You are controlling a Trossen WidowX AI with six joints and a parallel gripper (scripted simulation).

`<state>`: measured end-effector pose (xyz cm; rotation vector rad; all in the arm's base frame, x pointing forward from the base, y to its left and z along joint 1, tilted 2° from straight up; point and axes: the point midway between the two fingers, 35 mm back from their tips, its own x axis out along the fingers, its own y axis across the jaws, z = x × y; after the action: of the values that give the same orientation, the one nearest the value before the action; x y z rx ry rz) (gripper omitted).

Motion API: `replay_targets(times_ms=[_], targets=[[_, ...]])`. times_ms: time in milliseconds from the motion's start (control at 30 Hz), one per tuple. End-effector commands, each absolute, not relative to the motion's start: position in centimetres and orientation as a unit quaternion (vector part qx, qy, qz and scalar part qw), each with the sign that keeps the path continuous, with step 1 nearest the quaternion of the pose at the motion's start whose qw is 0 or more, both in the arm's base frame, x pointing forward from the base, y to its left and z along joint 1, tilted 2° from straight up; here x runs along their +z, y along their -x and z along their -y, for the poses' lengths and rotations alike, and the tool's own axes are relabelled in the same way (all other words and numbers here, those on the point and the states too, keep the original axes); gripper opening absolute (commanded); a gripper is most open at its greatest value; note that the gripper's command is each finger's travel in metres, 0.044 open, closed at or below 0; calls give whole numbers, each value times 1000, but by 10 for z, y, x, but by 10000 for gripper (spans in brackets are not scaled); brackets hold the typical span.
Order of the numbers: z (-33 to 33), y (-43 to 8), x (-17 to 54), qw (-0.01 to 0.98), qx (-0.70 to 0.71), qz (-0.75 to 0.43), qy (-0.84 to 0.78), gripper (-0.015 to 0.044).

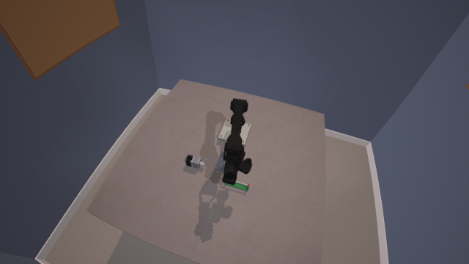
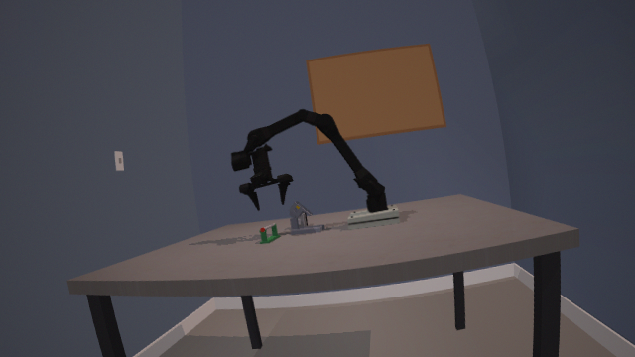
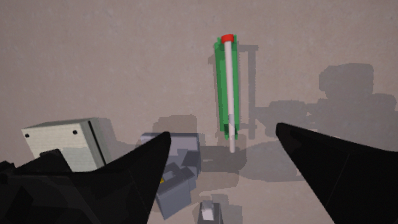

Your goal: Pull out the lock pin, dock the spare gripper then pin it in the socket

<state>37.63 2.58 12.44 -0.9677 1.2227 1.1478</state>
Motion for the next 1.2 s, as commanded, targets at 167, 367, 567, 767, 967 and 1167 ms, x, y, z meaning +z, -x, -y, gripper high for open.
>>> replay_targets(times_ms=[167, 367, 567, 767, 967, 1167], targets=[[-26, -376, 167, 569, 487, -518, 413, 440], [-18, -375, 173, 588, 462, -536, 392, 440], [46, -372, 168, 699, 223, -660, 164, 440], [107, -357, 163, 719, -42, -688, -88, 440], [150, -340, 159, 675, -234, -645, -271, 440], [184, -320, 155, 601, -381, -569, -411, 440]])
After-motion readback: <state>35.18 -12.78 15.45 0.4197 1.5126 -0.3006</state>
